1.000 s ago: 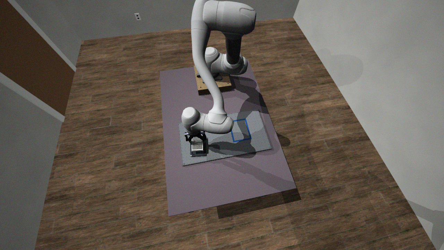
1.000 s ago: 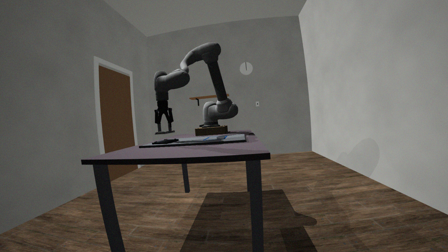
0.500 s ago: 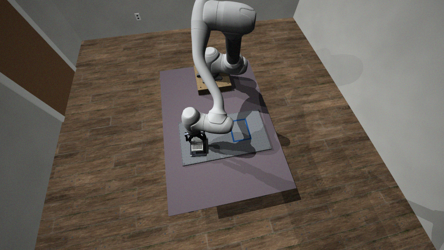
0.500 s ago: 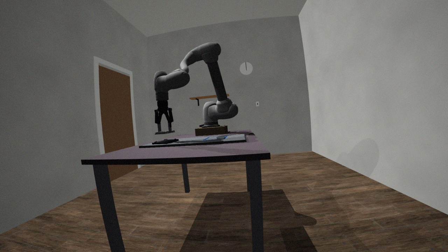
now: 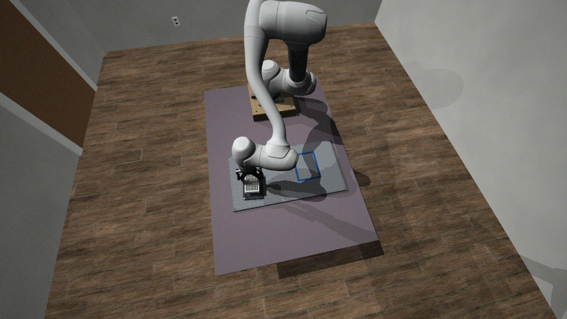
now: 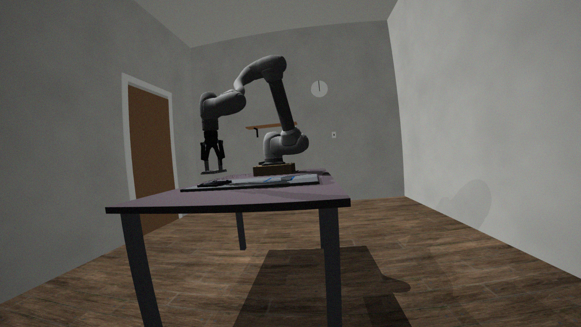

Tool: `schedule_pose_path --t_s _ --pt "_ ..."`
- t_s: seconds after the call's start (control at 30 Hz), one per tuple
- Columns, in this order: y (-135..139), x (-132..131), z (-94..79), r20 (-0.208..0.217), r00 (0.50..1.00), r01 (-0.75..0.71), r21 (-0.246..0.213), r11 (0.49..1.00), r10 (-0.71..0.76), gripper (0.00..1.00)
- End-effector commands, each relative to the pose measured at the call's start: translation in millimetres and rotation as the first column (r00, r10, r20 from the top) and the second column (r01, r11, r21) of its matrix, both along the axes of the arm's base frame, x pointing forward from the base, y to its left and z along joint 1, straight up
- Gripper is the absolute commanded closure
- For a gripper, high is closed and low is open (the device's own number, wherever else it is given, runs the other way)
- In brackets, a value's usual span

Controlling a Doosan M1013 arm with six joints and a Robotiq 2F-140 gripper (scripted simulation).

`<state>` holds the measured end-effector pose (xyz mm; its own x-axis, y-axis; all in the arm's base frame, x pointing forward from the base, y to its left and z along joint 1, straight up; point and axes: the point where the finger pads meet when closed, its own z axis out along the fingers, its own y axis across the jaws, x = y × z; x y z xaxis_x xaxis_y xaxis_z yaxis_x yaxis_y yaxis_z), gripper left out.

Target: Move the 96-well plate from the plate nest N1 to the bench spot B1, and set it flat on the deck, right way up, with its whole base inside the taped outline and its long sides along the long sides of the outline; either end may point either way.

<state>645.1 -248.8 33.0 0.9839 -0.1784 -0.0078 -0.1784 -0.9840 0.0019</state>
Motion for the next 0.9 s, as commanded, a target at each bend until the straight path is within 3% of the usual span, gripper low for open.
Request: schedule_pose_path --t_s 0.0,0.27,0.4,0.87 --pt "0 1 4.5 0.004 1.000 0.001 0.002 1.000 -0.001 1.00" --pt "0 1 4.5 0.004 1.000 0.001 0.002 1.000 -0.001 1.00" --pt "13 -1 4.1 0.004 0.993 -0.116 0.002 0.993 0.116 1.00" --pt "52 -8 2.8 0.004 0.993 -0.116 0.002 0.993 0.116 1.00"
